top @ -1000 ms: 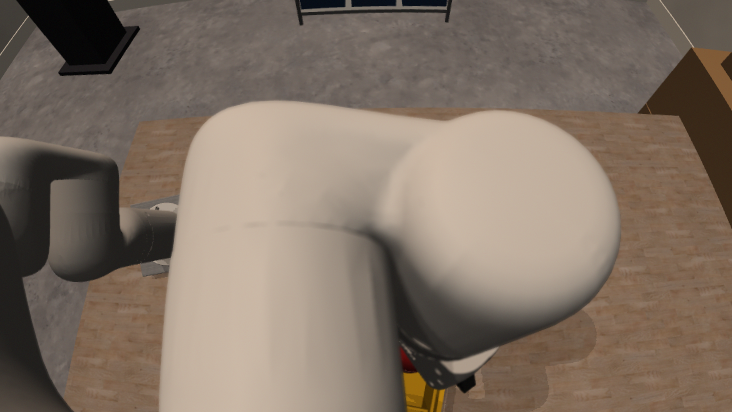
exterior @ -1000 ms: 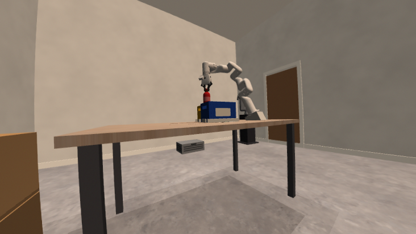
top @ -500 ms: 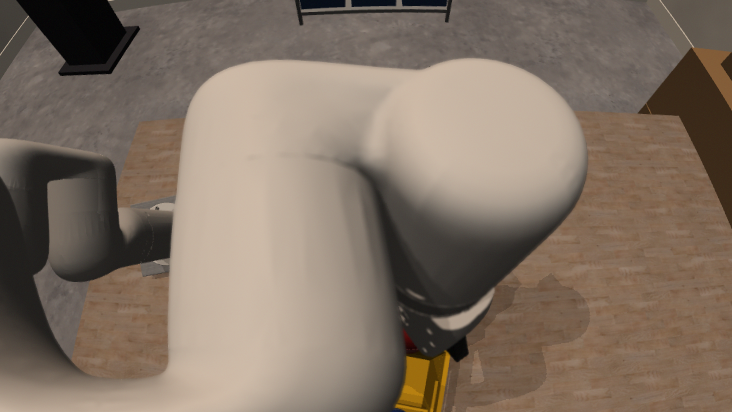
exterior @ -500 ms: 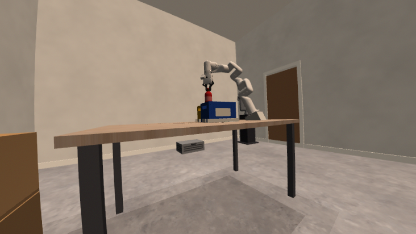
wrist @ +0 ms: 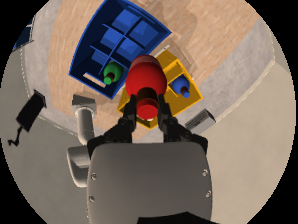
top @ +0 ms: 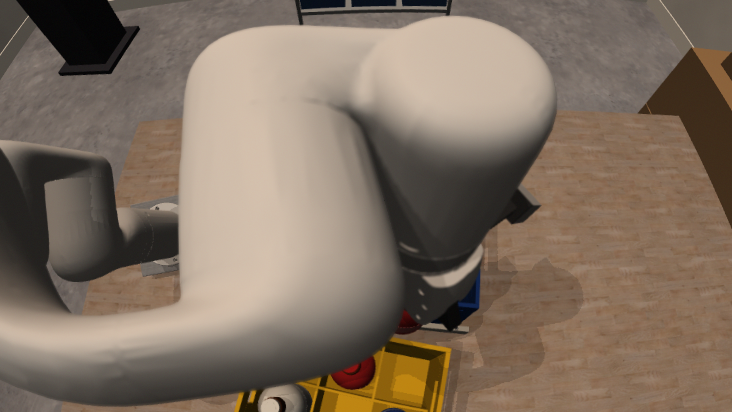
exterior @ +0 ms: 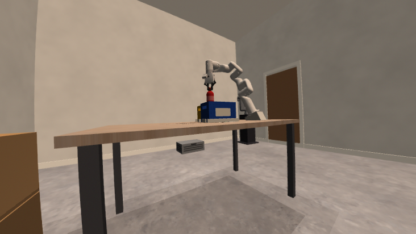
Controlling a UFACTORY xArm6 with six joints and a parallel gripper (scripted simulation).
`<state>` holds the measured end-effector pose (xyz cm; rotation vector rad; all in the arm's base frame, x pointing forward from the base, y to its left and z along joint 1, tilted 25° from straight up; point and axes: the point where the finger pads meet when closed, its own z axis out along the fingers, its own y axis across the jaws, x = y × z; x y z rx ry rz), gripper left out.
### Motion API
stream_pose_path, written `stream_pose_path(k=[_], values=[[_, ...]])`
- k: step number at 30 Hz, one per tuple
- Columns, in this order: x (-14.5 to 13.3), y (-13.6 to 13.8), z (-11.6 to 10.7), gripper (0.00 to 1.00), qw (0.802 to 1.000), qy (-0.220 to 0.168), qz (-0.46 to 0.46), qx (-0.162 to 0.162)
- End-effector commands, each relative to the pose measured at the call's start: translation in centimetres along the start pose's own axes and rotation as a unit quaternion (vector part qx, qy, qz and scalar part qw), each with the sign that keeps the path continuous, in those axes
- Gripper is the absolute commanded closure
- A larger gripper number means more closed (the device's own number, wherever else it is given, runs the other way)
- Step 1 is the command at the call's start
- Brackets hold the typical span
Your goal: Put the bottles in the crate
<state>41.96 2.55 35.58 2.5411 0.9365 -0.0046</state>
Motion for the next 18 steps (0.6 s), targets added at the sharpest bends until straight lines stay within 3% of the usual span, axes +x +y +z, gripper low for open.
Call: stream_pose_path(k=[1, 18], values=[[0.4, -0.8, -0.2, 1.00, 1.000, 0.002, 0.001, -0.001], [1.6, -3.5, -0.2, 1.00, 1.000, 0.002, 0.000, -0.001]])
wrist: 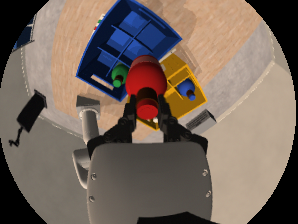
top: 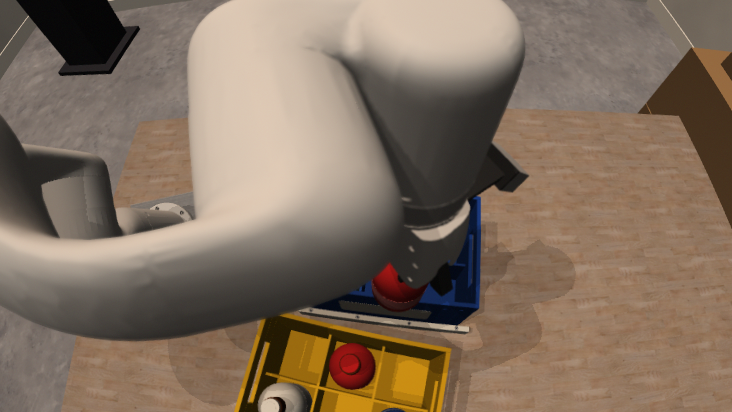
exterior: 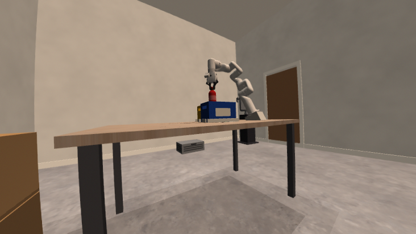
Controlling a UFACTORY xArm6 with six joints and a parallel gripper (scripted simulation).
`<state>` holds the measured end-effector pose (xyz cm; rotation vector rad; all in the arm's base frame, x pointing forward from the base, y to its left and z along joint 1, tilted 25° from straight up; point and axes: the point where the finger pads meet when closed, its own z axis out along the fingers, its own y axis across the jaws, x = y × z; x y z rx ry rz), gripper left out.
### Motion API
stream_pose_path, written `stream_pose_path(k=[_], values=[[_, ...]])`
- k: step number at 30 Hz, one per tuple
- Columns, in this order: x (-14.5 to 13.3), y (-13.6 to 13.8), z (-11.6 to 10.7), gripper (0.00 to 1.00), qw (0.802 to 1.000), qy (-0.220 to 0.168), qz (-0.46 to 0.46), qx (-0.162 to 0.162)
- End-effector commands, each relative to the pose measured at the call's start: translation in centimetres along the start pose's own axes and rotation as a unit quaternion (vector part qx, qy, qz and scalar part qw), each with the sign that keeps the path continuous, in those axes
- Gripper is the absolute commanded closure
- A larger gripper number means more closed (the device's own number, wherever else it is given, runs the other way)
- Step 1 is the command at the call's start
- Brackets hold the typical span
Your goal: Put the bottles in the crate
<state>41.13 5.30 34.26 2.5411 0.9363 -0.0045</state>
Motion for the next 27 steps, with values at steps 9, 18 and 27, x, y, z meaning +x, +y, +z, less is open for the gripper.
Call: stream_pose_path(k=[9, 18, 27], values=[[1.1, -2.3, -0.2, 1.00, 1.000, 0.002, 0.000, -0.001], [1.6, -3.7, -0.2, 1.00, 1.000, 0.002, 0.000, -0.001], [1.4, -3.7, -0.2, 1.00, 1.000, 0.002, 0.000, -0.001]])
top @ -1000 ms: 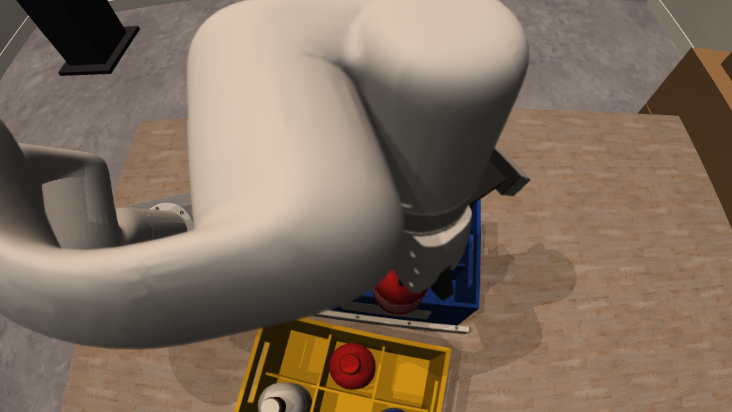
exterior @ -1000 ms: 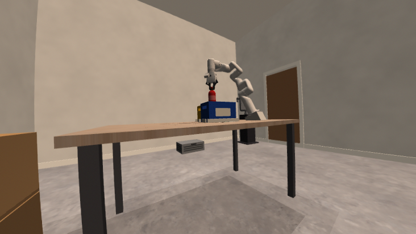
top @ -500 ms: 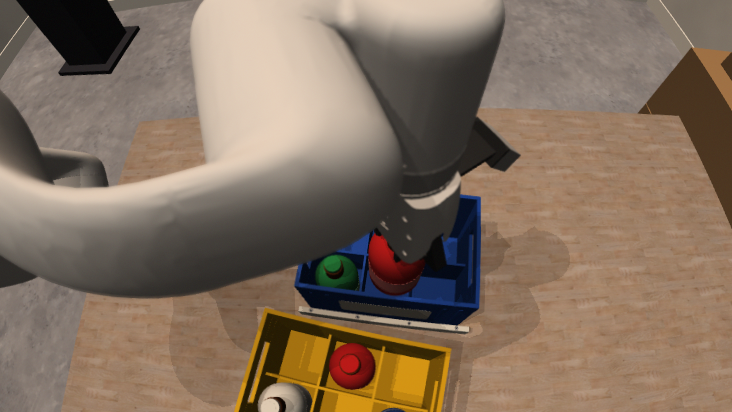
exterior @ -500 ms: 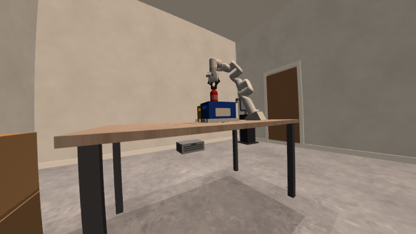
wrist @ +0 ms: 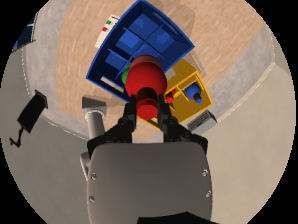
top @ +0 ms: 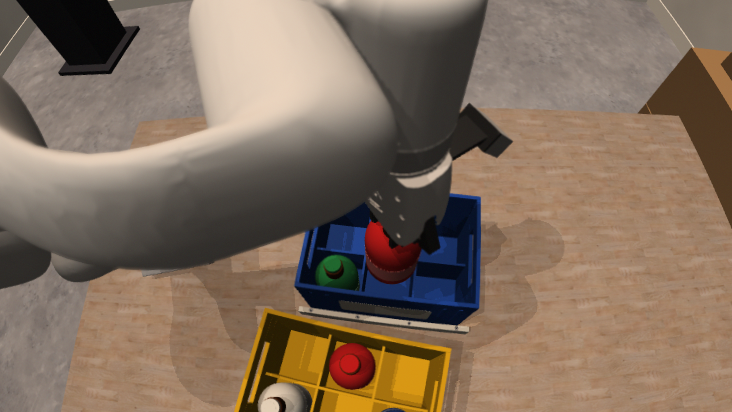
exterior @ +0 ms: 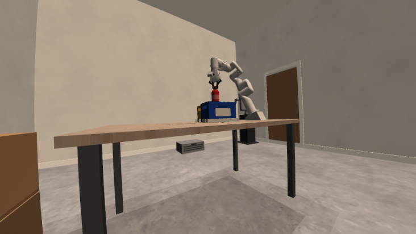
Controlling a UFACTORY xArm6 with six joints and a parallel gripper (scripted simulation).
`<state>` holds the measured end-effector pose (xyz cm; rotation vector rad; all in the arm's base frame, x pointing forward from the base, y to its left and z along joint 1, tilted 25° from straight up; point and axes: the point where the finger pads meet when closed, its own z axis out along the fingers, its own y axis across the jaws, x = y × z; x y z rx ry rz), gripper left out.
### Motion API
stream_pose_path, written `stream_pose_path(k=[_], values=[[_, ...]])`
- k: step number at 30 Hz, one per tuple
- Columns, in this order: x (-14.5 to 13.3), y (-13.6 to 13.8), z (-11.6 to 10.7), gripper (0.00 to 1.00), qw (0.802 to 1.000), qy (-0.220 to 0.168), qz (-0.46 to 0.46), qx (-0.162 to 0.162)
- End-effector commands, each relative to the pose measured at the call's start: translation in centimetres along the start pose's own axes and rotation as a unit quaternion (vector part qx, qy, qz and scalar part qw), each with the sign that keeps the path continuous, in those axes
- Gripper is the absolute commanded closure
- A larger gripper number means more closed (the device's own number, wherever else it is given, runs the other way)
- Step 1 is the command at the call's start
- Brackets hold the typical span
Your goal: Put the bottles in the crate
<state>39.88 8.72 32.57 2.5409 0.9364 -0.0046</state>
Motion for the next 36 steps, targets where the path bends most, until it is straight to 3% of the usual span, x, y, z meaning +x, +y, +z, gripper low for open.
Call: stream_pose_path(k=[1, 36], values=[[-0.01, 0.07, -0.16, 1.00, 1.000, 0.002, 0.000, -0.001], [-0.28, 0.32, -0.16, 1.00, 1.000, 0.002, 0.000, -0.001]])
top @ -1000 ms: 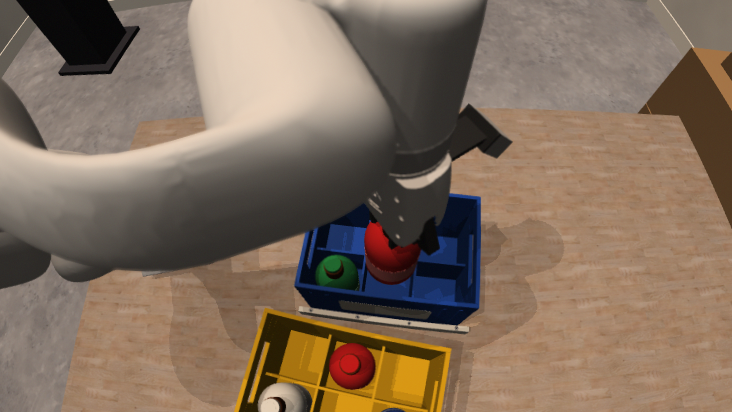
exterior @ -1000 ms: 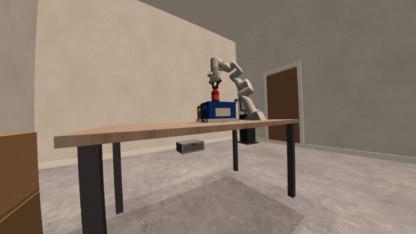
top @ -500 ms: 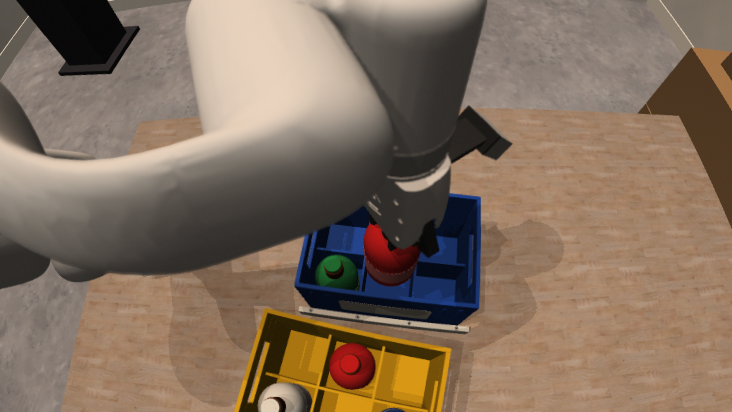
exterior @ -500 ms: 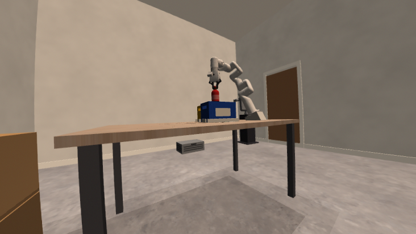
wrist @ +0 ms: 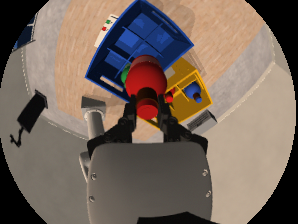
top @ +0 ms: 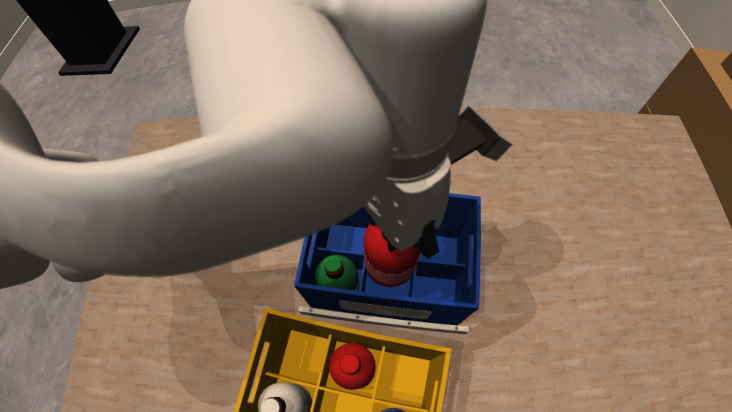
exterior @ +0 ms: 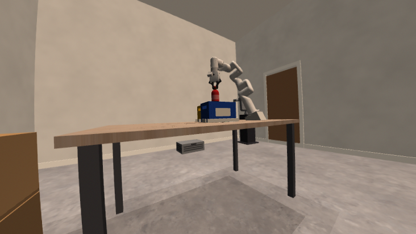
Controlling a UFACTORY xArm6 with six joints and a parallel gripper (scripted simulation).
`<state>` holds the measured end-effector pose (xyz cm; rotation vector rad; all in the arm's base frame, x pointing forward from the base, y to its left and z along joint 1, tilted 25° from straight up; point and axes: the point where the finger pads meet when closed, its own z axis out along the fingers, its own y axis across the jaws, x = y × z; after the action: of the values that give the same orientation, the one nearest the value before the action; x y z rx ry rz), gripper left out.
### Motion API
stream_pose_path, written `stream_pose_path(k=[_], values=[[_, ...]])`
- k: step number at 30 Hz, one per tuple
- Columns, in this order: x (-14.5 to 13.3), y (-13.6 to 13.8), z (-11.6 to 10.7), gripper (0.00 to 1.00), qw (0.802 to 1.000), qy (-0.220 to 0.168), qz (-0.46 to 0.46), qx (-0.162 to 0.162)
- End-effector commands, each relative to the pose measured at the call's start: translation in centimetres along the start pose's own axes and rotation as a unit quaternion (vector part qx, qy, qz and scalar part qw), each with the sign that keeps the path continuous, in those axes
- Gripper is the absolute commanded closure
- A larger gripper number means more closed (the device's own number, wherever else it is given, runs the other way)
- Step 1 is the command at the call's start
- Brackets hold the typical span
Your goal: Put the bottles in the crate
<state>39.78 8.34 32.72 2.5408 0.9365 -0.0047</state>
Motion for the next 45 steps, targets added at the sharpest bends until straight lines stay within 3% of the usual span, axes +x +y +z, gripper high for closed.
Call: stream_pose_path(k=[1, 45], values=[[0.0, 0.1, -0.2, 1.00, 1.000, 0.002, 0.001, -0.001], [0.0, 0.1, 3.1, 1.00, 1.000, 0.002, 0.001, -0.001]])
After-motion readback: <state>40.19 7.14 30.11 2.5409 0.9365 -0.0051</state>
